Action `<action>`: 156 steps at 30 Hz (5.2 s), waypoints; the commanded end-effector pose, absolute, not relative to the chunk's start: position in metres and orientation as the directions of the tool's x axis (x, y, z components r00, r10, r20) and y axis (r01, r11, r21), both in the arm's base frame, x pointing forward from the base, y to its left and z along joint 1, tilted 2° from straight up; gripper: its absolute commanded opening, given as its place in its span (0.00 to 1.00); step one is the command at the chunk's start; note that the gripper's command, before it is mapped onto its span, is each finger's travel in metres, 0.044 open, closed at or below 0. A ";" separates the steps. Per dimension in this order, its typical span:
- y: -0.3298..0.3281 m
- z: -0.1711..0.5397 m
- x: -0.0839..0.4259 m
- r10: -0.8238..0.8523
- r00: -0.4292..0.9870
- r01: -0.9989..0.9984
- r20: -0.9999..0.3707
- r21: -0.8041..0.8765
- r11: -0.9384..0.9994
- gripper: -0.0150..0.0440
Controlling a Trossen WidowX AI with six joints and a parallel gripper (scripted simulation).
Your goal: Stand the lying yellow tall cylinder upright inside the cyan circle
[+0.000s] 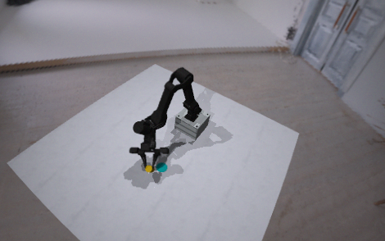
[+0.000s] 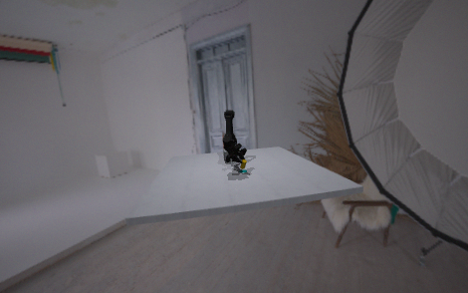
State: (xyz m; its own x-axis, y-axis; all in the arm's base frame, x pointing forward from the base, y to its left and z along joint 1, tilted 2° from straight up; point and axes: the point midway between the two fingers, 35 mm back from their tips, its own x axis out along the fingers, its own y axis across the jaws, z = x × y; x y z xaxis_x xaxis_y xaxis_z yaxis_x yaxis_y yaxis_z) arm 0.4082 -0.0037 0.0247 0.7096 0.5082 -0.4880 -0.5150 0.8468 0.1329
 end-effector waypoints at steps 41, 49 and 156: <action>-0.009 0.040 0.378 0.588 0.762 -0.580 -0.270 0.119 0.806 0.43; -0.009 0.043 0.370 0.601 0.764 -0.594 -0.234 0.109 0.797 0.43; 0.005 -0.032 0.318 0.715 0.683 -0.725 -0.147 -0.015 0.689 0.43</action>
State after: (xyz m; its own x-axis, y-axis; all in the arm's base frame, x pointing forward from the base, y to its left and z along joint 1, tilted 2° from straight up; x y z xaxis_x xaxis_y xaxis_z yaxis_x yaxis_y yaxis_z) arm 0.3156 0.0056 -0.0300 0.6815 0.7171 -0.1459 -0.7254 0.6883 -0.0048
